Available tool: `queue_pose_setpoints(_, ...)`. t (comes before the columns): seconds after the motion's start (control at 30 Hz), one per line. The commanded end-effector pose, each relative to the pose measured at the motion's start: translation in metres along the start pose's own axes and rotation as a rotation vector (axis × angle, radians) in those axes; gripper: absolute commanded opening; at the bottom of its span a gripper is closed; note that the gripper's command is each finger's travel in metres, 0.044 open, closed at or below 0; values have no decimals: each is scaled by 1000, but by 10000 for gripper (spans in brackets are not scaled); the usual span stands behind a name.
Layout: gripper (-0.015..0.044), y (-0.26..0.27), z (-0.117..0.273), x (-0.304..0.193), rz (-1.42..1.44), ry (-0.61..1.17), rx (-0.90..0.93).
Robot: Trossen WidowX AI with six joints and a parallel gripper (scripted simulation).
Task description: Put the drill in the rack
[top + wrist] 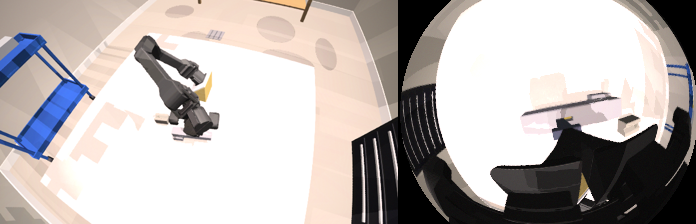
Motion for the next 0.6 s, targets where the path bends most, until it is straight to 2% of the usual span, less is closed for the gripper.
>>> queue_pose_setpoints(0.0, 0, -1, -14, -7, 9, 39, -3)
queue_pose_setpoints(0.57, 0, -1, -20, -8, 9, 39, -3)
Point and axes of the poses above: the point midway between the two fingers, 35 mm back from their tips, its own z axis back along the fingers, its own y axis across the jaws, x = y × z, the point moved 2 cm from there along z, back along the fingers, and after that the axes turned 15 degrees about z, right-handed, at the moved point
